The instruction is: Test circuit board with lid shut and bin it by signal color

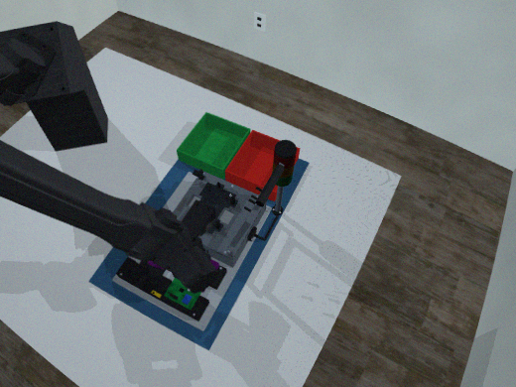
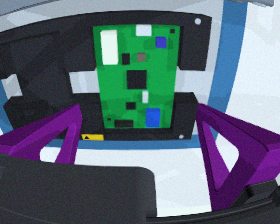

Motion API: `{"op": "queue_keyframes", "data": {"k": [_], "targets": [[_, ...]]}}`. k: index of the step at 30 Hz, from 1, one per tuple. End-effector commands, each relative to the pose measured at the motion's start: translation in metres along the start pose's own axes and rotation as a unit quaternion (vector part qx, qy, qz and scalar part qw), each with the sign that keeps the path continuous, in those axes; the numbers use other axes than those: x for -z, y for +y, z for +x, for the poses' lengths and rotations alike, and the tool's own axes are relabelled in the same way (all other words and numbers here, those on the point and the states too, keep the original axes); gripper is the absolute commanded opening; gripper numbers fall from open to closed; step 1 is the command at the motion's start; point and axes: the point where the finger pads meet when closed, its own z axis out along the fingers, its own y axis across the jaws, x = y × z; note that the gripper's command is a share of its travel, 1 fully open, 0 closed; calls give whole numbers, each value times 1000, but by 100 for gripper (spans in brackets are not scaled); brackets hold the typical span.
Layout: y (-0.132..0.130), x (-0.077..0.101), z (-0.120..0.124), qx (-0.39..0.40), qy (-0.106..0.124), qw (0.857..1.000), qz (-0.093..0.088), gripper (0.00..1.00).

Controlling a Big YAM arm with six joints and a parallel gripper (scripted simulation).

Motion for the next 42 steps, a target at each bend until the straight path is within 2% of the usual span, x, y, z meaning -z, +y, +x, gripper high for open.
{"op": "queue_keyframes", "data": {"k": [1, 6, 11, 18, 21, 27, 29, 42], "targets": [[0, -1, 7, 1, 2, 1000, -1, 92], [1, -6, 4, 2, 1, 1000, -2, 92], [-6, -11, 8, -2, 4, 1000, 5, 92], [-4, -26, 8, -1, 4, 1000, 5, 92], [-4, -25, 10, -2, 6, 1000, 6, 92], [-1, -36, 7, 0, 4, 1000, 3, 92], [-2, -31, 11, -2, 5, 1000, 5, 92], [-3, -30, 10, -2, 5, 1000, 6, 92]]}}
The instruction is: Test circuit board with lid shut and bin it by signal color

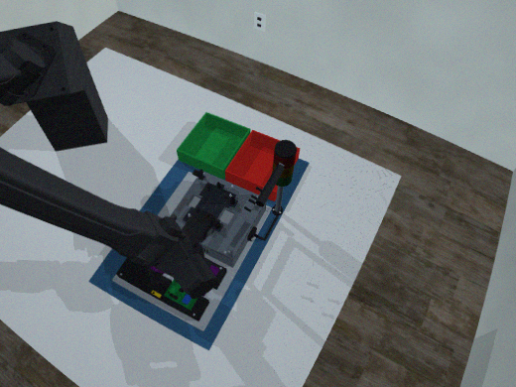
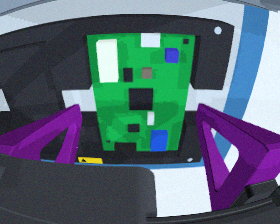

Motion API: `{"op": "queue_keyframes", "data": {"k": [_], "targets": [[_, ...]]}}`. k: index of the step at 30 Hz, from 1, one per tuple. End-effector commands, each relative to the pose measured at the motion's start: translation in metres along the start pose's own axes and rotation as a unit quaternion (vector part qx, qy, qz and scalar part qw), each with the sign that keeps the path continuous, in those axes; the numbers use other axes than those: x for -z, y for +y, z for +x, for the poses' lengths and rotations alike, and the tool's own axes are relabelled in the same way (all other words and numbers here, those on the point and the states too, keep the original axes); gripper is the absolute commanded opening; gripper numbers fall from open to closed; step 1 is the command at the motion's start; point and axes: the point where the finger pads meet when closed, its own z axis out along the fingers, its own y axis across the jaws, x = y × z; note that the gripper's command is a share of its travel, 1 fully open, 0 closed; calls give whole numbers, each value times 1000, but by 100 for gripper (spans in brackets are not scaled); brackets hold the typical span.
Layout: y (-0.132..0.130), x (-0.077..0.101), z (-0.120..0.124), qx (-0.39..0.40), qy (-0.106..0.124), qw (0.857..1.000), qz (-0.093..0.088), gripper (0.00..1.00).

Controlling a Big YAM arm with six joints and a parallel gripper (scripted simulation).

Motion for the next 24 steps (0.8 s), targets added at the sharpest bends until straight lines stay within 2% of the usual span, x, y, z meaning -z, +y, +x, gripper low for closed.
{"op": "queue_keyframes", "data": {"k": [1, 24], "targets": [[-6, 3, 11, -3, 6, 1000, 8, 92], [-10, 5, 13, -3, 5, 1000, 8, 92]]}}
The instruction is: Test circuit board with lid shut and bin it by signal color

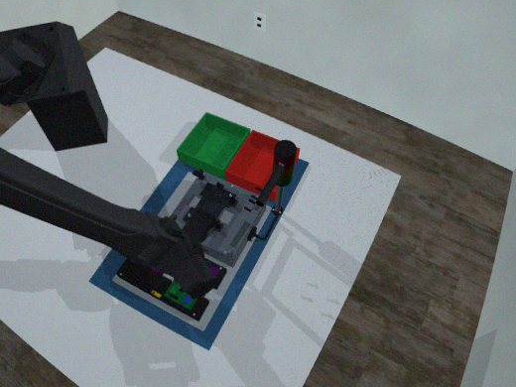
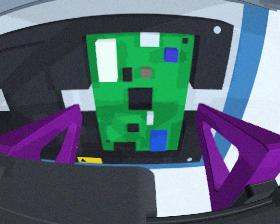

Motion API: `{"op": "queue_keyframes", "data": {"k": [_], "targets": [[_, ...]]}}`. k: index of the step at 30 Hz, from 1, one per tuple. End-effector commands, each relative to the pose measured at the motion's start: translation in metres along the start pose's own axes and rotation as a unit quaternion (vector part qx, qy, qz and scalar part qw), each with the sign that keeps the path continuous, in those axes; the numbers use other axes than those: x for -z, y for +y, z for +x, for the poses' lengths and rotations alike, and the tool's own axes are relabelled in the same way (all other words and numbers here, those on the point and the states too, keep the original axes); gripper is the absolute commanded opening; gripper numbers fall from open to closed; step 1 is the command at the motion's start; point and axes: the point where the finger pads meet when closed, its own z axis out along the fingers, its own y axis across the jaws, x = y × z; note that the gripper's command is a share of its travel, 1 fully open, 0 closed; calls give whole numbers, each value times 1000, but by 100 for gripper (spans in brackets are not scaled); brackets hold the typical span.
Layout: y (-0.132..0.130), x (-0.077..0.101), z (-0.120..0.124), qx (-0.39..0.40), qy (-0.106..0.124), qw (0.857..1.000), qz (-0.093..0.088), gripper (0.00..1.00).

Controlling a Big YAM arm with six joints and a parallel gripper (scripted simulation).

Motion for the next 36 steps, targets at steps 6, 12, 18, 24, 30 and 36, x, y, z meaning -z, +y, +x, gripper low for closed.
{"op": "queue_keyframes", "data": {"k": [6, 12, 18, 24, 30, 36], "targets": [[-8, 5, 11, -2, 4, 1000, 7, 92], [-9, 6, 12, -3, 5, 1000, 8, 92], [-9, 6, 12, -3, 5, 1000, 8, 92], [-9, 6, 12, -3, 5, 1000, 8, 92], [-9, 6, 12, -3, 5, 1000, 8, 92], [-7, -2, 10, -1, 4, 1000, 4, 92]]}}
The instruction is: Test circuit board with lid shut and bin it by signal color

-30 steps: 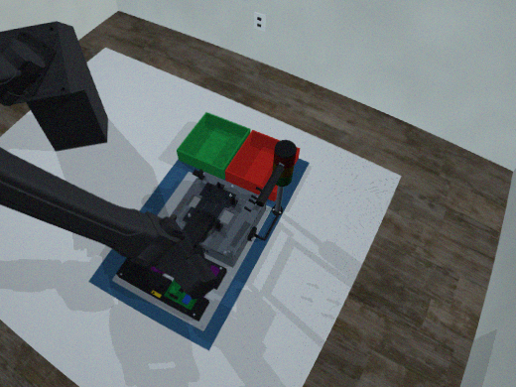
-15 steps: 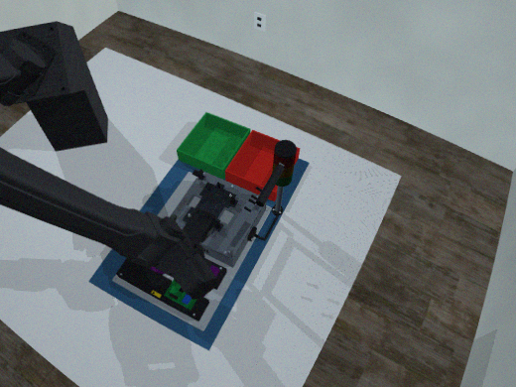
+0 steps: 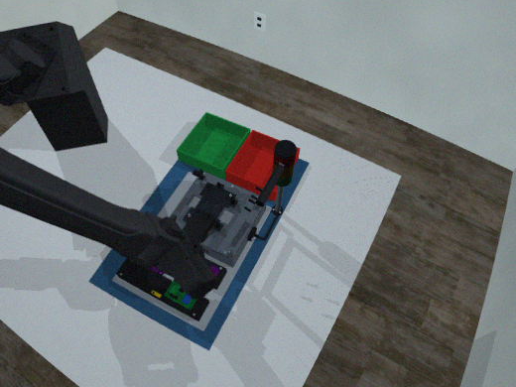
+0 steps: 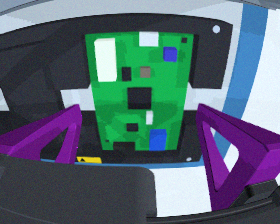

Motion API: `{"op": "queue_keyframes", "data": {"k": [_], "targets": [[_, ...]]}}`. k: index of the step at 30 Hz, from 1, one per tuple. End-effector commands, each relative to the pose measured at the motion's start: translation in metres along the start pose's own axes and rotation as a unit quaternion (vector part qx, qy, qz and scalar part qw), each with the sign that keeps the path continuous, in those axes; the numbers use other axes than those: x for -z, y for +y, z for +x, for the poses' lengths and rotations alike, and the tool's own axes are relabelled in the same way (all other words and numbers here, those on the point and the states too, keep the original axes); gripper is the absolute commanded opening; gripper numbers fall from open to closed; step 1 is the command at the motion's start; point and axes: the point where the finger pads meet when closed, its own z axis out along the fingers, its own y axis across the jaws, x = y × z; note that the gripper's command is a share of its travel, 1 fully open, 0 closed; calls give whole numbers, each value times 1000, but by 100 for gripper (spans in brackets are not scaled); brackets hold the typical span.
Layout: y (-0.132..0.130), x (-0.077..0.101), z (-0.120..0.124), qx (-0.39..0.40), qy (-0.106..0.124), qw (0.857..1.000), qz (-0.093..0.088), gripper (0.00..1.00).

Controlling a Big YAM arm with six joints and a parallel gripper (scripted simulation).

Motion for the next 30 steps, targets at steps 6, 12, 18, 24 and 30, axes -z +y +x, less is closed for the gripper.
{"op": "queue_keyframes", "data": {"k": [6, 12, 18, 24, 30], "targets": [[-4, -8, 7, -1, 4, 1000, 4, 92], [-5, -14, 8, -1, 4, 1000, 4, 92], [-7, -16, 10, -2, 6, 1000, 7, 92], [-2, -17, 7, 0, 3, 1000, 2, 92], [-4, -15, 10, -2, 5, 1000, 5, 92]]}}
